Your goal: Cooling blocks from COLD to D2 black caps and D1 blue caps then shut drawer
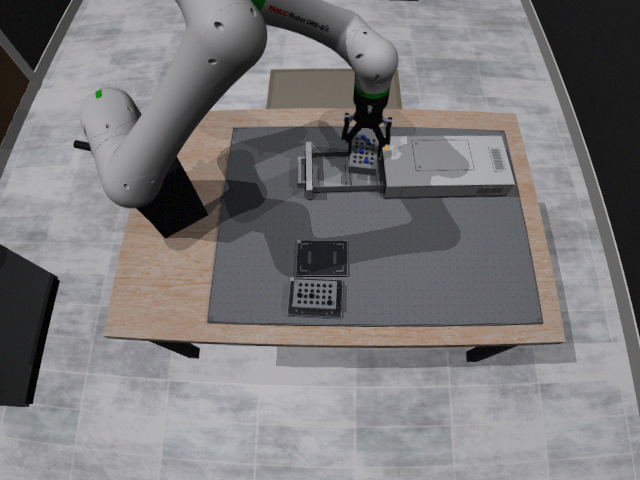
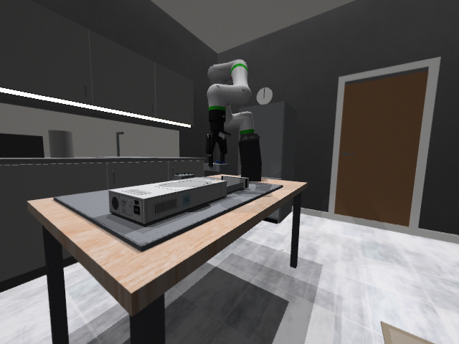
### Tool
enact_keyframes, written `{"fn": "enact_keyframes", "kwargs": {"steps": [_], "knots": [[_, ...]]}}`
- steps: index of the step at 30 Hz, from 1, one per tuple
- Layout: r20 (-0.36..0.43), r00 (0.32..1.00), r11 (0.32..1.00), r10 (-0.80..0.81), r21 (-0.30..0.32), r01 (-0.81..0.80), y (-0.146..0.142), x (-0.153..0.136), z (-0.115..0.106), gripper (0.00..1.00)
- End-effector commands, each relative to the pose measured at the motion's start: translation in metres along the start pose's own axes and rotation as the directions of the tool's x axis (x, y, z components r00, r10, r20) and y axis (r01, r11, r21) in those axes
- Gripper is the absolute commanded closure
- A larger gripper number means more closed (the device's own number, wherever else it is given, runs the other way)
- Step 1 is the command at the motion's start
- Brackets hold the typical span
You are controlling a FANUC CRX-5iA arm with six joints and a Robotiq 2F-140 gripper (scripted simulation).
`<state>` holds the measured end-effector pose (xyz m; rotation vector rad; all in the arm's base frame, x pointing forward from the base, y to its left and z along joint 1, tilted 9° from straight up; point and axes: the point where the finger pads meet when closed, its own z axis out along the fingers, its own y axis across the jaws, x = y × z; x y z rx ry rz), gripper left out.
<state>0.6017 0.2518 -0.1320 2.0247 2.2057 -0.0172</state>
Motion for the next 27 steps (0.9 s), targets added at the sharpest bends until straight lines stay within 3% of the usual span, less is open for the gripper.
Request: {"fn": "enact_keyframes", "kwargs": {"steps": [1,11,22,27], "knots": [[0.001,0.995,0.995,0.103,-0.007,-0.103,-0.002,-0.009,-0.001,0.90],[0.000,0.950,0.950,0.312,-0.007,-0.312,-0.008,-0.030,-0.001,0.90],[-0.002,0.849,0.849,0.529,-0.006,-0.529,-0.015,-0.053,-0.001,0.90],[-0.003,0.771,0.771,0.637,-0.006,-0.637,-0.019,-0.066,-0.001,0.90]]}}
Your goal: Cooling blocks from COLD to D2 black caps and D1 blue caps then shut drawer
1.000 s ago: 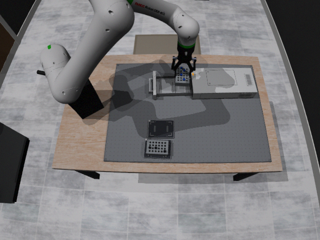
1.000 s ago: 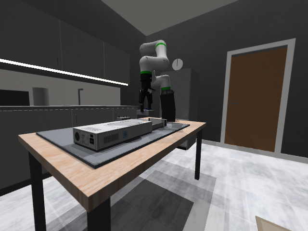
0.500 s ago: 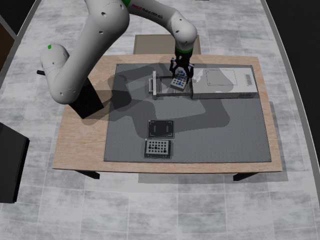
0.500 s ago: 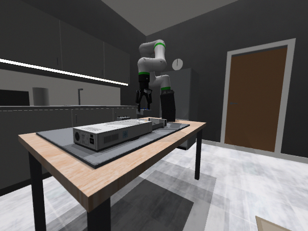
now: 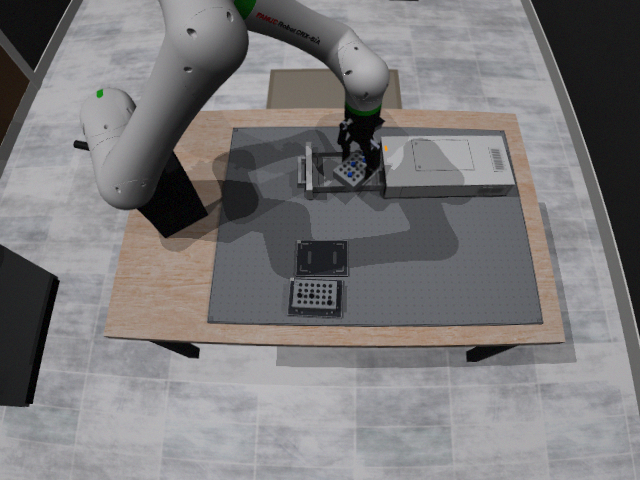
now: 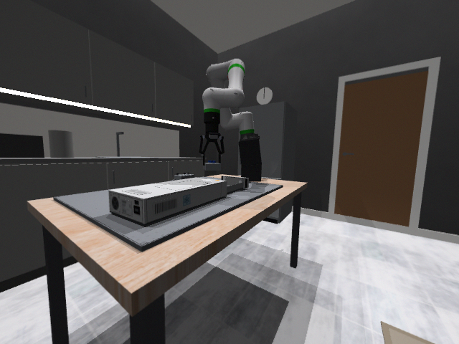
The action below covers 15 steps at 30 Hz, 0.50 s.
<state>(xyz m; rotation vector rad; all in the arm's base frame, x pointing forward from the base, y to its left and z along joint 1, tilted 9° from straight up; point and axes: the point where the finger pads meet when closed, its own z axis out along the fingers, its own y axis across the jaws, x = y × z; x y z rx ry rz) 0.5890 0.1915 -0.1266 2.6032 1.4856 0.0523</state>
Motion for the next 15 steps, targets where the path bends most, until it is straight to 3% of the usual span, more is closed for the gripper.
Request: {"fn": "enact_keyframes", "kwargs": {"steps": [1,15], "knots": [[-0.002,0.995,0.995,0.098,-0.006,-0.098,0.004,-0.008,-0.001,0.90],[-0.004,0.914,0.914,0.406,-0.005,-0.406,0.014,-0.039,-0.001,0.90]]}}
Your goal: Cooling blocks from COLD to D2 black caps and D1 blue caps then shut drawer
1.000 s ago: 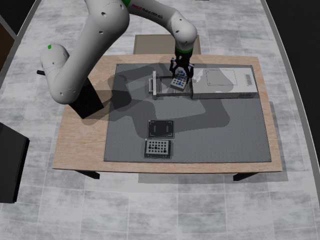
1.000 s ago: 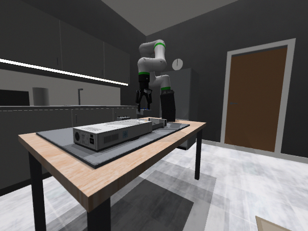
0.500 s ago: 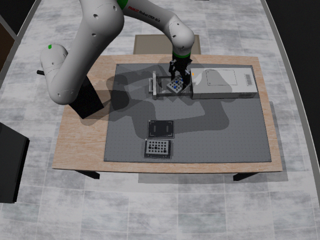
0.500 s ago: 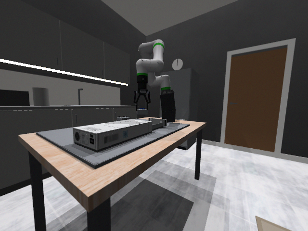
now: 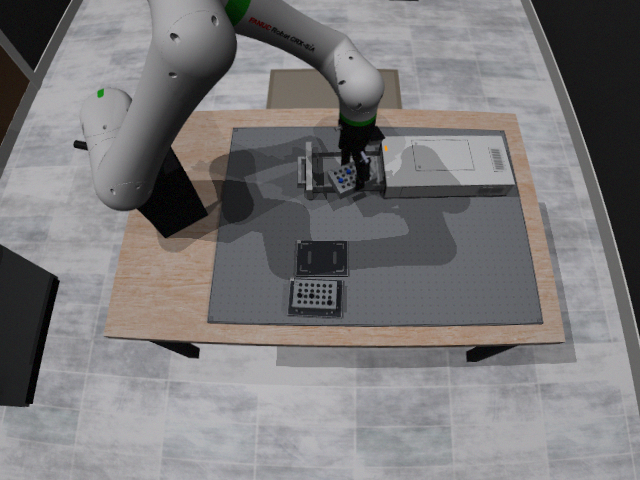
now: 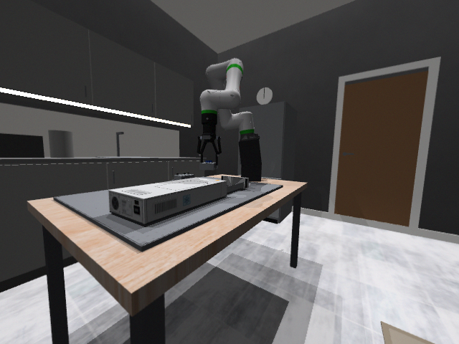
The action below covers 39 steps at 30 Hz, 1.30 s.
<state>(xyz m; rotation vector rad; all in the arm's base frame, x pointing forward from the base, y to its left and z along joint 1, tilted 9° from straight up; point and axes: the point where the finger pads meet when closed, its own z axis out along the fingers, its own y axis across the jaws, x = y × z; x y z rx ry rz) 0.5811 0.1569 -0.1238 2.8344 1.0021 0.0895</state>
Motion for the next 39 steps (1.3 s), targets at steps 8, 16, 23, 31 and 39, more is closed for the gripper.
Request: {"fn": "enact_keyframes", "kwargs": {"steps": [8,16,23,31,39], "knots": [[-0.005,0.963,0.963,0.270,-0.005,-0.270,0.018,-0.020,-0.001,0.90],[-0.006,0.907,0.907,0.420,-0.004,-0.420,0.028,-0.032,-0.001,0.90],[-0.006,0.890,0.890,0.457,-0.004,-0.457,0.040,-0.047,-0.001,0.90],[-0.006,0.890,0.890,0.457,-0.004,-0.457,0.050,-0.059,-0.001,0.90],[-0.006,0.890,0.890,0.457,-0.004,-0.457,0.064,-0.076,-0.001,0.90]]}}
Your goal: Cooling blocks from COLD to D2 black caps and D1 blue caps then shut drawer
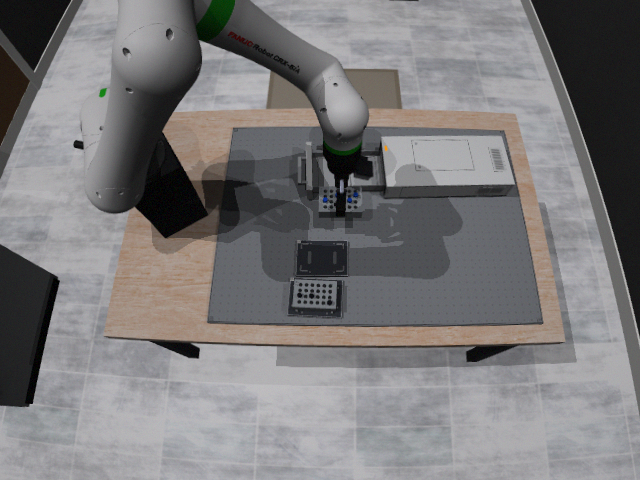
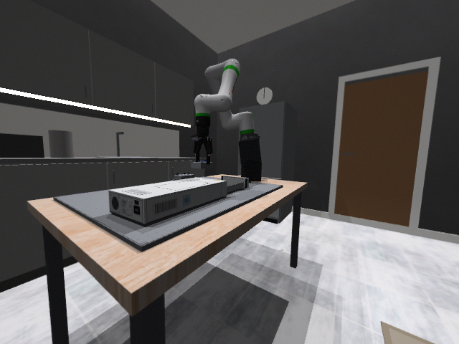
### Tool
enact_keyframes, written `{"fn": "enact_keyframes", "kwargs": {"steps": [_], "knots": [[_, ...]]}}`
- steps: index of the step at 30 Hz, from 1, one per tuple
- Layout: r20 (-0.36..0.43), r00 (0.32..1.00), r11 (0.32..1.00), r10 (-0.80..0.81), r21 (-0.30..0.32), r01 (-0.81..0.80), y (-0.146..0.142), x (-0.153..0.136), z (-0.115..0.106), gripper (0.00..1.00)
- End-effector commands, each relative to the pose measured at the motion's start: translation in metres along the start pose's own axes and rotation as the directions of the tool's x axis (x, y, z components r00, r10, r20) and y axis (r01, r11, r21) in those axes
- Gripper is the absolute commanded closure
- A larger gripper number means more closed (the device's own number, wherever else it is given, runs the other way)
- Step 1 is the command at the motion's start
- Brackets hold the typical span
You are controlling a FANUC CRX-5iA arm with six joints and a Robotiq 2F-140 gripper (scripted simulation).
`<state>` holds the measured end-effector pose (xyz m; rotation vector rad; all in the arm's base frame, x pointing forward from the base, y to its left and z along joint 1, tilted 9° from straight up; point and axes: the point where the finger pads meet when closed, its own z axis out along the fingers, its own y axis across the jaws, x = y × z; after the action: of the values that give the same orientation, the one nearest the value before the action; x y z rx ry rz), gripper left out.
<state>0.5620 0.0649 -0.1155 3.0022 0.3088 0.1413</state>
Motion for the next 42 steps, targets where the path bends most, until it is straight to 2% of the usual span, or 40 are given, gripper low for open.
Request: {"fn": "enact_keyframes", "kwargs": {"steps": [1,42], "knots": [[-0.002,1.000,1.000,0.000,0.000,0.000,0.007,-0.002,-0.001,0.90],[-0.002,1.000,1.000,0.000,0.000,0.000,0.095,-0.040,-0.001,0.90]]}}
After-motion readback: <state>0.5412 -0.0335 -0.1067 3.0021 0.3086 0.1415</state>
